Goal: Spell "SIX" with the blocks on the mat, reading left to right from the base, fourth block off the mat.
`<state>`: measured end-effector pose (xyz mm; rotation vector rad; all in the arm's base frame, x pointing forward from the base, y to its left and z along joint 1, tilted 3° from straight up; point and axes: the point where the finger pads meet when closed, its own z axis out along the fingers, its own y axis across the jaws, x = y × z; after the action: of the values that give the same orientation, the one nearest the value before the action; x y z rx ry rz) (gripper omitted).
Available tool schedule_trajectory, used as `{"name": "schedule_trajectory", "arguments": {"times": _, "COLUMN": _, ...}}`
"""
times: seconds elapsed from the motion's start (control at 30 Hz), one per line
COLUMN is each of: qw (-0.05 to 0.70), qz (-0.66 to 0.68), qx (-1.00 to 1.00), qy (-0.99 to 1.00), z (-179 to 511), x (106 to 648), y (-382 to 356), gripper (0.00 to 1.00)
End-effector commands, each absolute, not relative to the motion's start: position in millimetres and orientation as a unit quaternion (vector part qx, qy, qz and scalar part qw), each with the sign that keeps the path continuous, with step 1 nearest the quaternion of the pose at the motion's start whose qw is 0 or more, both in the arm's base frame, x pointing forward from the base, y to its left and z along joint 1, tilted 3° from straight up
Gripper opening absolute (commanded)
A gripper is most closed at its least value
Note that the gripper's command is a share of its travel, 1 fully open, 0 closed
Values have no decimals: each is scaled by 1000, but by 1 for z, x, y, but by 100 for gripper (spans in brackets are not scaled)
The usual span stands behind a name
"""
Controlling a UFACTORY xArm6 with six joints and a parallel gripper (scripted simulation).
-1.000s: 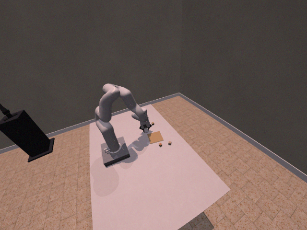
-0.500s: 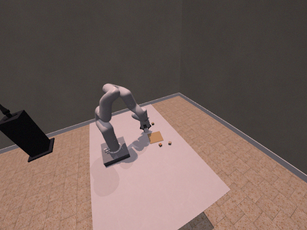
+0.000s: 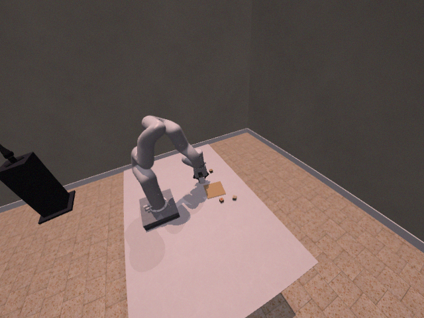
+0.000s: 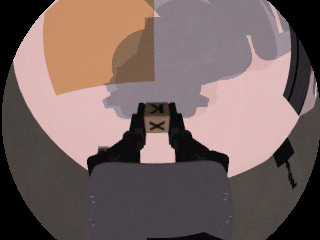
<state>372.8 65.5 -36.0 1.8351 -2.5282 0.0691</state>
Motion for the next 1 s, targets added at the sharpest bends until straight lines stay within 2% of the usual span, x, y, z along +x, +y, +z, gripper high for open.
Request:
{"name": "schedule_trajectory", "arguments": {"times": 0.0, "qw": 7, "qz": 23, "qx": 587, "qy": -809, "z": -35, "x": 374, "y": 66, "gripper": 21}}
{"name": "schedule_trajectory", "arguments": {"times": 0.57, "qw": 7, "qz": 23, "qx": 587, "qy": -809, "z": -21, "x": 374, "y": 66, "gripper": 21}}
{"name": "schedule_trajectory", "arguments": {"times": 0.97, "qw": 7, "qz": 23, "qx": 587, "qy": -809, "z": 58, "x": 373, "y": 70, "gripper": 21}}
